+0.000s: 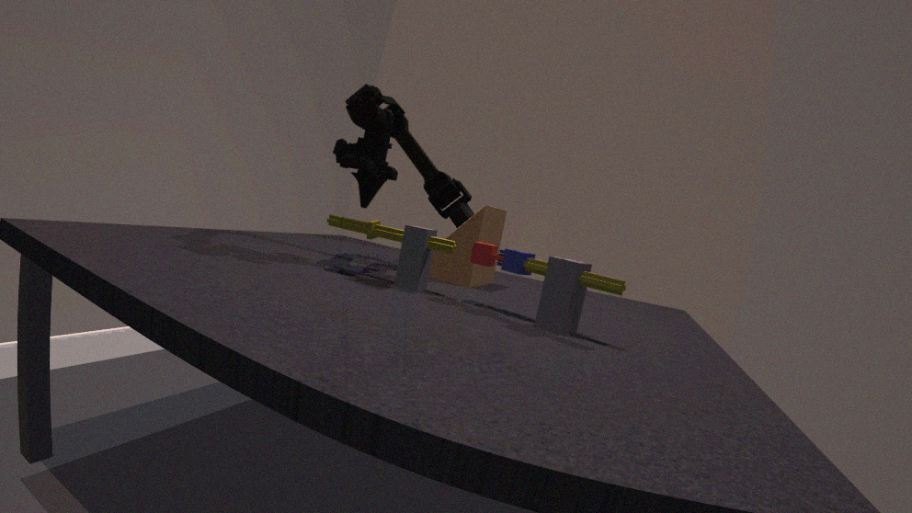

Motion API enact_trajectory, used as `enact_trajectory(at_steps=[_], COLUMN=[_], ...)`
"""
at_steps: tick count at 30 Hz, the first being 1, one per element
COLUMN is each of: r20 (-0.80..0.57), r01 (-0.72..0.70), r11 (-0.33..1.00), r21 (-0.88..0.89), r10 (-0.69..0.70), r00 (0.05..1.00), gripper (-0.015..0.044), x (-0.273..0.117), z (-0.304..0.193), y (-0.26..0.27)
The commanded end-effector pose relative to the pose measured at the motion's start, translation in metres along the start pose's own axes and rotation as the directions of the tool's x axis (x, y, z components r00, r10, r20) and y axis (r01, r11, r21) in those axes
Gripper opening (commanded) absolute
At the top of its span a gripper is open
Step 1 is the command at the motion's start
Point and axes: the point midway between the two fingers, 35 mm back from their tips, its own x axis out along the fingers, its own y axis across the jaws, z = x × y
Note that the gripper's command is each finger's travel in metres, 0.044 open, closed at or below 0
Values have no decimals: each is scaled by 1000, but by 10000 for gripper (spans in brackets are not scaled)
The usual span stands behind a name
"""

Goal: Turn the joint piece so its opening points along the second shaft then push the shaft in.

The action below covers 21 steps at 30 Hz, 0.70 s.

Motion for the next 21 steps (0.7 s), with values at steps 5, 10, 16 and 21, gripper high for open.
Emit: enact_trajectory(at_steps=[5,10,16,21], r20=[23,23,22,22], r01=[10,10,10,10], r11=[992,992,992,992], r21=[123,123,123,123], r10=[-13,-13,-13,-12], r00=[1000,1000,1000,1000], gripper=[0,0,0,0], x=[8,12,21,29], z=[17,17,17,18], y=[-14,-14,-14,-14])
